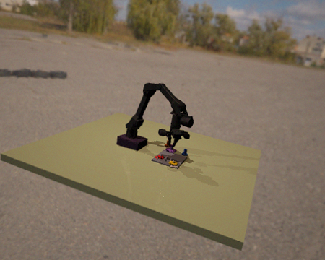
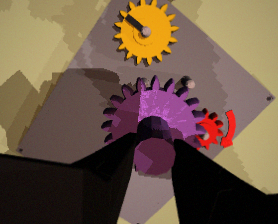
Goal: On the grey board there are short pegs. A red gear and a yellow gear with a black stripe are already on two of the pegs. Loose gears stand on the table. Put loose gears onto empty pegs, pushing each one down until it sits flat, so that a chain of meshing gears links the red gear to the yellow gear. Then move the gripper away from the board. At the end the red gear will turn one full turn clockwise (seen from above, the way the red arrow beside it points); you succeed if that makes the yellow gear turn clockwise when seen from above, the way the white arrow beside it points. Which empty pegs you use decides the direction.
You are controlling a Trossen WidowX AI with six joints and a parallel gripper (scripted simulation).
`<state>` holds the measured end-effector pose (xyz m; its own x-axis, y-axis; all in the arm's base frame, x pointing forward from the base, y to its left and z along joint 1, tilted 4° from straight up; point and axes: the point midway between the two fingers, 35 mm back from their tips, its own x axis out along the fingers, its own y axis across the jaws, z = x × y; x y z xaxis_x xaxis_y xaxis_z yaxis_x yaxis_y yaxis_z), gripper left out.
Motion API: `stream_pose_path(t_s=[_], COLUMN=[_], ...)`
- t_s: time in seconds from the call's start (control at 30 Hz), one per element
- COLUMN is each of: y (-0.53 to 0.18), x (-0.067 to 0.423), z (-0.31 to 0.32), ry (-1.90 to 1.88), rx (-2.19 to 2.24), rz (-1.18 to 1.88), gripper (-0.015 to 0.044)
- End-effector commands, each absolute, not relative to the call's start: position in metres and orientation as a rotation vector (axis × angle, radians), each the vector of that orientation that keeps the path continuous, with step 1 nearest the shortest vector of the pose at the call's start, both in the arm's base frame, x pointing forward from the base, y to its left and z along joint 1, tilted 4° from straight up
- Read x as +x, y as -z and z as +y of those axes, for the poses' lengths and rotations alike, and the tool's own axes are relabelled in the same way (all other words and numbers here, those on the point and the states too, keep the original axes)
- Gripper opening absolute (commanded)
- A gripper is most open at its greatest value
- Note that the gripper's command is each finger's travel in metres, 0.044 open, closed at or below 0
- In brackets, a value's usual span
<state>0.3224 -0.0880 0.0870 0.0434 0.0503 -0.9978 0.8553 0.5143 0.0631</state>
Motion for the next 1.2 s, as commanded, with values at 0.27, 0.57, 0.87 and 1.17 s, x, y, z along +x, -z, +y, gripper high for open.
stream_pose_path(t_s=[0.27, 0.57, 0.87, 1.17], y=[-0.076, -0.076, -0.076, -0.075], x=[0.312, 0.310, 0.310, 0.311], z=[-0.116, -0.122, -0.122, -0.122], ry=[0.735, 0.733, 0.733, 0.729], rx=[0.848, 0.847, 0.847, 0.843], rz=[1.411, 1.411, 1.411, 1.413], gripper=[0.0000, 0.0000, 0.0000, 0.0000])
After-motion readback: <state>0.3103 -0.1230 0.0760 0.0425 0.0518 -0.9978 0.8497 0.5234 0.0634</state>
